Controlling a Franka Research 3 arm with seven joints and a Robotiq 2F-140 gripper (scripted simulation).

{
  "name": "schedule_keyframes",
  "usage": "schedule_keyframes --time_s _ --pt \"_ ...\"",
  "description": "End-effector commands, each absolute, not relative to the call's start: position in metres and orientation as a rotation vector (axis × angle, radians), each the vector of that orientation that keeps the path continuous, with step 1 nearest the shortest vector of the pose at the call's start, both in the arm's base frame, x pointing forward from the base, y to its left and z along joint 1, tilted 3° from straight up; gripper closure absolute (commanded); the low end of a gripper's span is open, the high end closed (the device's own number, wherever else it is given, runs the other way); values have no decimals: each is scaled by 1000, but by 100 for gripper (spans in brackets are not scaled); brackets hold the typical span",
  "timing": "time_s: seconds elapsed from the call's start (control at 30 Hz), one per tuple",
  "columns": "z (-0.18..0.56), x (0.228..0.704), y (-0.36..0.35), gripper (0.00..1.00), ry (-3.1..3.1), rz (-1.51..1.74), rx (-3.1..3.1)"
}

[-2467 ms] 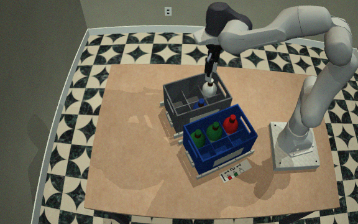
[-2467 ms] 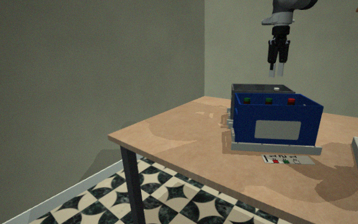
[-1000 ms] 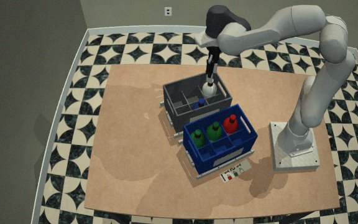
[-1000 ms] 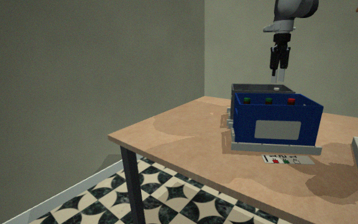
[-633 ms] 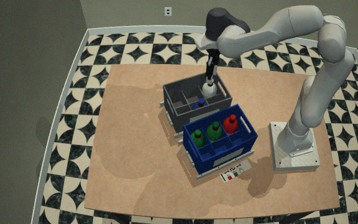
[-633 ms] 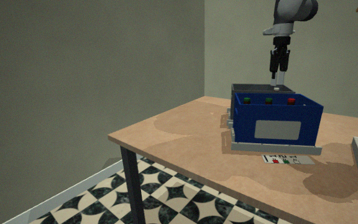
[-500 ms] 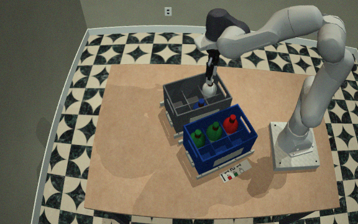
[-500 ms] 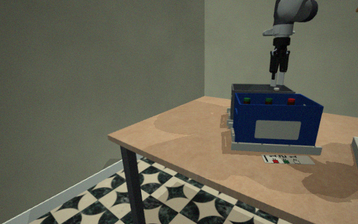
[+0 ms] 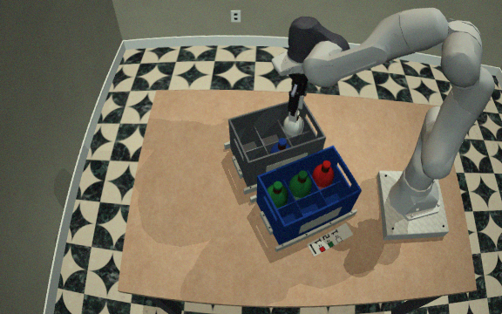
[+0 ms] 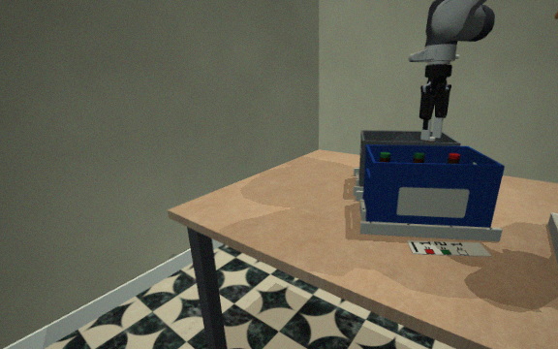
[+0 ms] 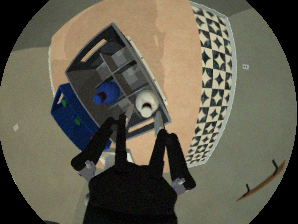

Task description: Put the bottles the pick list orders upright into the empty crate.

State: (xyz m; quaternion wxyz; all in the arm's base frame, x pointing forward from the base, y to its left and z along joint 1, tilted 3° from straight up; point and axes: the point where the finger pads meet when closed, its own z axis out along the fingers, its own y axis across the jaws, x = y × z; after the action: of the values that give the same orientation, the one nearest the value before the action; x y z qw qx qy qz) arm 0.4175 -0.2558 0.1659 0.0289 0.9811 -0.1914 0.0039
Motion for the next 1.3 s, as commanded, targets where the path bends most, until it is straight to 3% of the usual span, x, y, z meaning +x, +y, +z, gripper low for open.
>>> schedule_keyframes --time_s 0.0,0.87,0.9,1.27 --pt "161 418 -257 62 -590 20 3027" --pt "145 418 -258 62 -590 20 3027" --pt "148 418 -258 100 -590 20 3027" --pt "148 418 -258 100 -590 20 3027"
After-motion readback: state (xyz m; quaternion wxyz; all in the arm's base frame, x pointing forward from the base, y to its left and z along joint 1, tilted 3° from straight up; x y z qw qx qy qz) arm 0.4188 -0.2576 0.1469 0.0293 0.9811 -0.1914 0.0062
